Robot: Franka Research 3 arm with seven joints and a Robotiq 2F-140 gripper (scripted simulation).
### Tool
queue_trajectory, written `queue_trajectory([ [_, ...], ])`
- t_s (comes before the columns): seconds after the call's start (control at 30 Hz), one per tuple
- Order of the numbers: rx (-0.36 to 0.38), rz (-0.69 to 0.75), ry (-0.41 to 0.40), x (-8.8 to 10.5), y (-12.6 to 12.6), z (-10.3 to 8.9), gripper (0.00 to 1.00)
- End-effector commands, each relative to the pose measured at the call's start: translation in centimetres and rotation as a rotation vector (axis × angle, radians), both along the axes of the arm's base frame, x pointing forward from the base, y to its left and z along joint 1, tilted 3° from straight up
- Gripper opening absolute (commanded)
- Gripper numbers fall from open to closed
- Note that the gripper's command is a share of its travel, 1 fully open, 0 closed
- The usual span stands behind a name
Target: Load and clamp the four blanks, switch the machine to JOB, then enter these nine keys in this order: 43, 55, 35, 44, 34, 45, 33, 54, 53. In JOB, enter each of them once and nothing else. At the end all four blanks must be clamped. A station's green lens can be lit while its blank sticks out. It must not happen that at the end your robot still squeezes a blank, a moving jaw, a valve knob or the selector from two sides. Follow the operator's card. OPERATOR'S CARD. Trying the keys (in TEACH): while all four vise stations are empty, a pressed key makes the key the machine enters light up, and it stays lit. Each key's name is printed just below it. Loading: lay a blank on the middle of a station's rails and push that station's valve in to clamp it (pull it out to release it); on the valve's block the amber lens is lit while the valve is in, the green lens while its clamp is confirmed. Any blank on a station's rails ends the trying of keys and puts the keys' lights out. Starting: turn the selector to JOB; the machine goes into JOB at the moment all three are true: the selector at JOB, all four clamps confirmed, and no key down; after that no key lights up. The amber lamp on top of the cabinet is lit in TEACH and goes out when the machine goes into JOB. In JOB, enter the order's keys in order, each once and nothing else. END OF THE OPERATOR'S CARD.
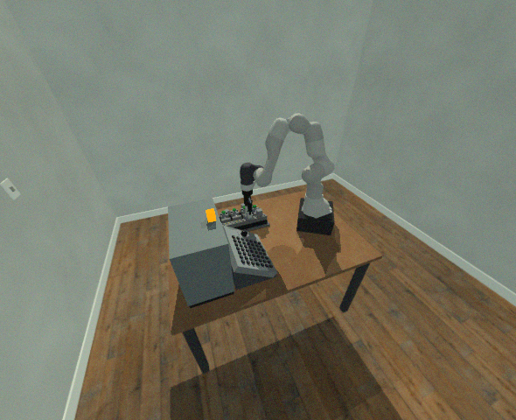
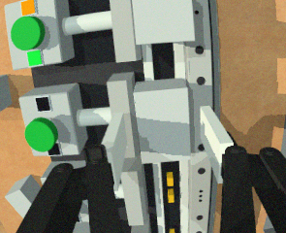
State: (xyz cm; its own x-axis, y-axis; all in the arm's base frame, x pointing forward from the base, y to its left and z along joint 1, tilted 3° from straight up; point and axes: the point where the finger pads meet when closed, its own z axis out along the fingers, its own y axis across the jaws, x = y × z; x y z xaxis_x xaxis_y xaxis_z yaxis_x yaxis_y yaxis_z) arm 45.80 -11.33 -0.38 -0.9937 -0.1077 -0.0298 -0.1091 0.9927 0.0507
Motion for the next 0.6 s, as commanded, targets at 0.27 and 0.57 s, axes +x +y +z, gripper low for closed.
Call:
queue_trajectory([
  [0.27, 0.0, -0.008, -0.003, 0.1, -0.1, 0.2, 0.4],
  [0.57, 0.0, -0.008, -0.003, 0.1, -0.2, 2.4, 0.4],
])
